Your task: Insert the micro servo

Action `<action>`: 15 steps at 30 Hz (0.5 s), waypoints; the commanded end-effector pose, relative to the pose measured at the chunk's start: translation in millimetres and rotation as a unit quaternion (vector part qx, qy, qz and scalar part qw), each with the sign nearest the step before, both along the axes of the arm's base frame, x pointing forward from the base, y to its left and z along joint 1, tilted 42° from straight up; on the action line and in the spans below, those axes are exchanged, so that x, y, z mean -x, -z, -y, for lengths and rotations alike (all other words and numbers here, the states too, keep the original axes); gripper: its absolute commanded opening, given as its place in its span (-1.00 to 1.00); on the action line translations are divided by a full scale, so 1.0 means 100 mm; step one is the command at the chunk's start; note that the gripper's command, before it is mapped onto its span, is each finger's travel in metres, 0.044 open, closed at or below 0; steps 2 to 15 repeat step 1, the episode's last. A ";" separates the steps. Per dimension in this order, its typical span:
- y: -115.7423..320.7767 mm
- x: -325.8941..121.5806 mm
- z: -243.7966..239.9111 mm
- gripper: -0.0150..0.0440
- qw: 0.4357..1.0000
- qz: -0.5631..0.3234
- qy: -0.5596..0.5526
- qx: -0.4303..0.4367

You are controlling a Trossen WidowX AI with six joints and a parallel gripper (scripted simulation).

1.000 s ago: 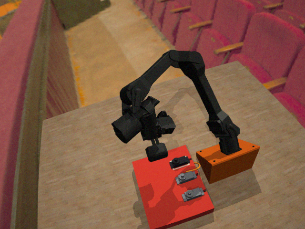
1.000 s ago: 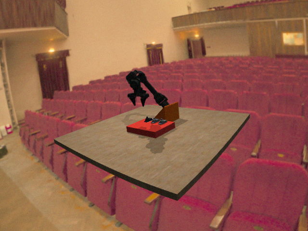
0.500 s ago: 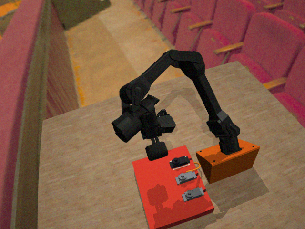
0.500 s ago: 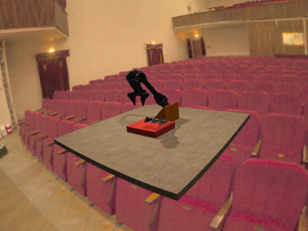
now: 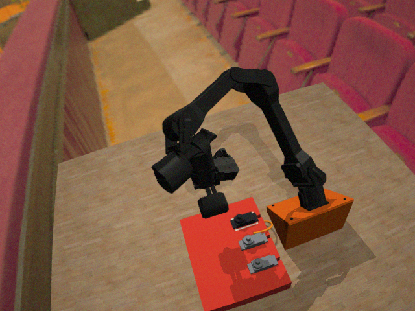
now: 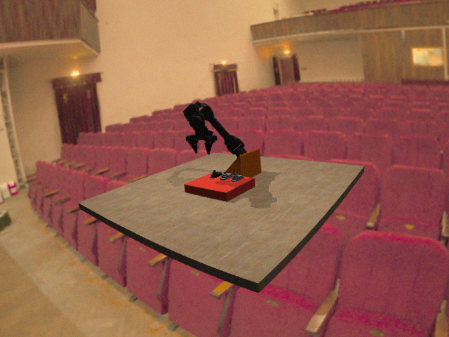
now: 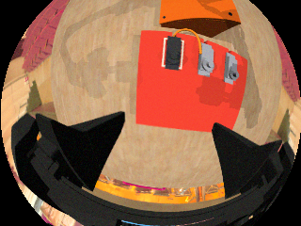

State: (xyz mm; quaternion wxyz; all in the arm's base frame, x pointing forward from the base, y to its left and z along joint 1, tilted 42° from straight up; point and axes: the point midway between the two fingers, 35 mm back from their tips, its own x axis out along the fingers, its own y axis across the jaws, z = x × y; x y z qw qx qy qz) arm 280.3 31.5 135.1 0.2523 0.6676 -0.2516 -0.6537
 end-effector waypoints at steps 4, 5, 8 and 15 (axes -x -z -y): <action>0.00 0.00 -0.01 1.00 1.000 0.000 0.002 -0.002; 0.00 0.00 -0.01 1.00 1.000 0.000 0.002 -0.002; 0.00 0.00 -0.01 1.00 1.000 0.000 0.002 -0.002; 0.00 0.00 -0.01 1.00 1.000 0.000 0.002 -0.002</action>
